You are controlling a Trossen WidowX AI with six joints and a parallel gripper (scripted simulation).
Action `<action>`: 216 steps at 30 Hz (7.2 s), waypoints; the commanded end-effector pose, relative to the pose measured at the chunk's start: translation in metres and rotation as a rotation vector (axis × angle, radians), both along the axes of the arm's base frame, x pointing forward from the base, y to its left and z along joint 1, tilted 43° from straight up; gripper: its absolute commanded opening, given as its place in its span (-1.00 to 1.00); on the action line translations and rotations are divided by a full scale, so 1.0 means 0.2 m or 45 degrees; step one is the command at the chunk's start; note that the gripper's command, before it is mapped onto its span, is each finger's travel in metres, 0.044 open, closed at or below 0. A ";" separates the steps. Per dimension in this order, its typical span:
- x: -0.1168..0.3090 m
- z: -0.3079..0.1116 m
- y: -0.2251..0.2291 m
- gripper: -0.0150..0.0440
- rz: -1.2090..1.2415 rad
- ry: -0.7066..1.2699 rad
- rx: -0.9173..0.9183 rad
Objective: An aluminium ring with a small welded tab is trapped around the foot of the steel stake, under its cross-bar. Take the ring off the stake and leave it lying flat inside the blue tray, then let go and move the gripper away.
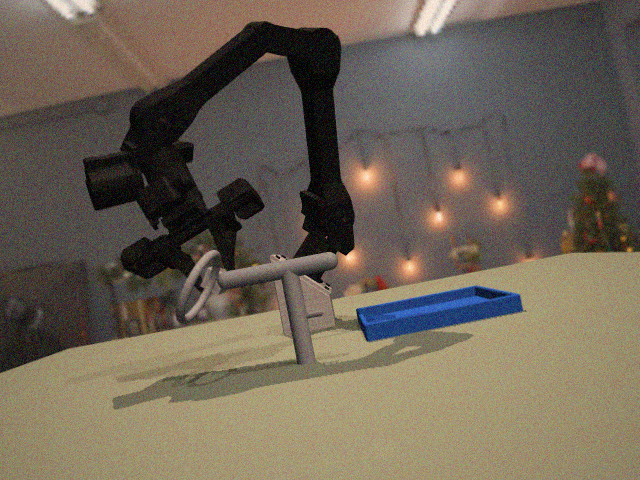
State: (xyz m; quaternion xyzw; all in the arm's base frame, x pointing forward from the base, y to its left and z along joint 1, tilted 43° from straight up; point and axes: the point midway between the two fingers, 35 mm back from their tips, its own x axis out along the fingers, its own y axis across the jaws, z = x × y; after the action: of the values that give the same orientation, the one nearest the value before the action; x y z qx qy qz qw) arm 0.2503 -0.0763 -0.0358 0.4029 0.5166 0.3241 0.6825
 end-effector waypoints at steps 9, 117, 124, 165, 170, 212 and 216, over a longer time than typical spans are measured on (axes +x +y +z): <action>0.01 -0.02 -0.03 -0.49 0.004 -0.005 -0.007; 0.53 0.21 -0.23 -0.49 0.004 -0.012 -0.008; 0.51 0.23 -0.23 -0.49 0.045 -0.130 -0.042; 0.31 0.38 -0.10 -0.49 0.426 -1.188 -0.432; 0.28 0.39 -0.08 -0.49 0.475 -1.313 -0.489; 0.10 0.47 0.11 -0.49 0.815 -1.747 -0.763; 0.08 0.48 0.14 -0.49 0.833 -1.634 -0.746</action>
State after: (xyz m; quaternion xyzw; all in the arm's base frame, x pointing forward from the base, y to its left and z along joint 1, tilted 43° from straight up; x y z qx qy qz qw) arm 0.2715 -0.0559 0.0604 -0.2524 0.1436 0.5252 0.7999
